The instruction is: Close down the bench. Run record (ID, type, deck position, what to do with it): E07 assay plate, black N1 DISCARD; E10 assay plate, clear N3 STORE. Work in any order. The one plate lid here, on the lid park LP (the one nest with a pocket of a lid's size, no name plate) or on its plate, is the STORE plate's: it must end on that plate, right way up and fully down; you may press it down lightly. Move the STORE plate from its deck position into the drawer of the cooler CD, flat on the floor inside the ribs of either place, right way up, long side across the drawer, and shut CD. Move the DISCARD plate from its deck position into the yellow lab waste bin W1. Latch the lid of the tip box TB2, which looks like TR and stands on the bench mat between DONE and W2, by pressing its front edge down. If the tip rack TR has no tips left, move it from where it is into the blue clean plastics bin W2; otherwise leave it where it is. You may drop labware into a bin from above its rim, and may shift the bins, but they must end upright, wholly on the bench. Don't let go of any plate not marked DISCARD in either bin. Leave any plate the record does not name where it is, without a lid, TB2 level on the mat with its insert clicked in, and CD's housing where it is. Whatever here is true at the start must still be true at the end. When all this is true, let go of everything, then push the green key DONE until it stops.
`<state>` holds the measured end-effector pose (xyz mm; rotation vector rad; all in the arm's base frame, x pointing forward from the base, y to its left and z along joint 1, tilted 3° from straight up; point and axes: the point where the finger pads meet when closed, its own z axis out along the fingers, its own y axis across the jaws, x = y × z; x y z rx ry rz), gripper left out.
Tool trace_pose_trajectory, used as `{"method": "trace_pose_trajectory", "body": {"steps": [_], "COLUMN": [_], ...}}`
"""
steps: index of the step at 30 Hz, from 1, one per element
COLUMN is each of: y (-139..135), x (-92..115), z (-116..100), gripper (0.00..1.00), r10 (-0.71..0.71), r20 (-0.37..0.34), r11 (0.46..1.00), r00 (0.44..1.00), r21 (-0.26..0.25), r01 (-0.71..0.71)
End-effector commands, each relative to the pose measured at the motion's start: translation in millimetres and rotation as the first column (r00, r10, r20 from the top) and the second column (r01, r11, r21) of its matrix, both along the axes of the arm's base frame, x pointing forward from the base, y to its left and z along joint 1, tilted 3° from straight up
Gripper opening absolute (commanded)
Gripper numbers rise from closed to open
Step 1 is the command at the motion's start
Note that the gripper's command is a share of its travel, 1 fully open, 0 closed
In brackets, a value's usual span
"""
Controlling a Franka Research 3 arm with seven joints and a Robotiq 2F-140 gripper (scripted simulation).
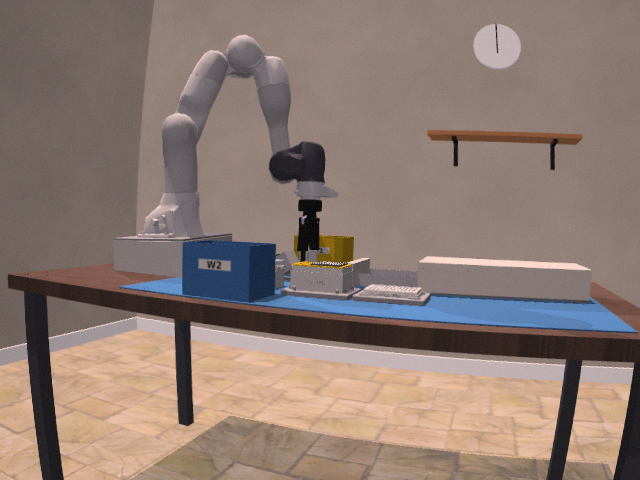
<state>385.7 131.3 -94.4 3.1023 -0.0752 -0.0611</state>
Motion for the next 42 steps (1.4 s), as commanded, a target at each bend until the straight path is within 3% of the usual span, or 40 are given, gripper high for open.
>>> {"method": "trace_pose_trajectory", "body": {"steps": [1,42], "y": [-0.6,-0.3], "x": [1.1,1.4], "z": [-0.2,6.7], "gripper": [0.00,0.00], "r10": [0.000,0.000], "r20": [0.002,0.002], "r11": [1.000,1.000], "r00": [1.000,1.000], "r21": [0.001,0.001], "r01": [0.000,0.000]}}
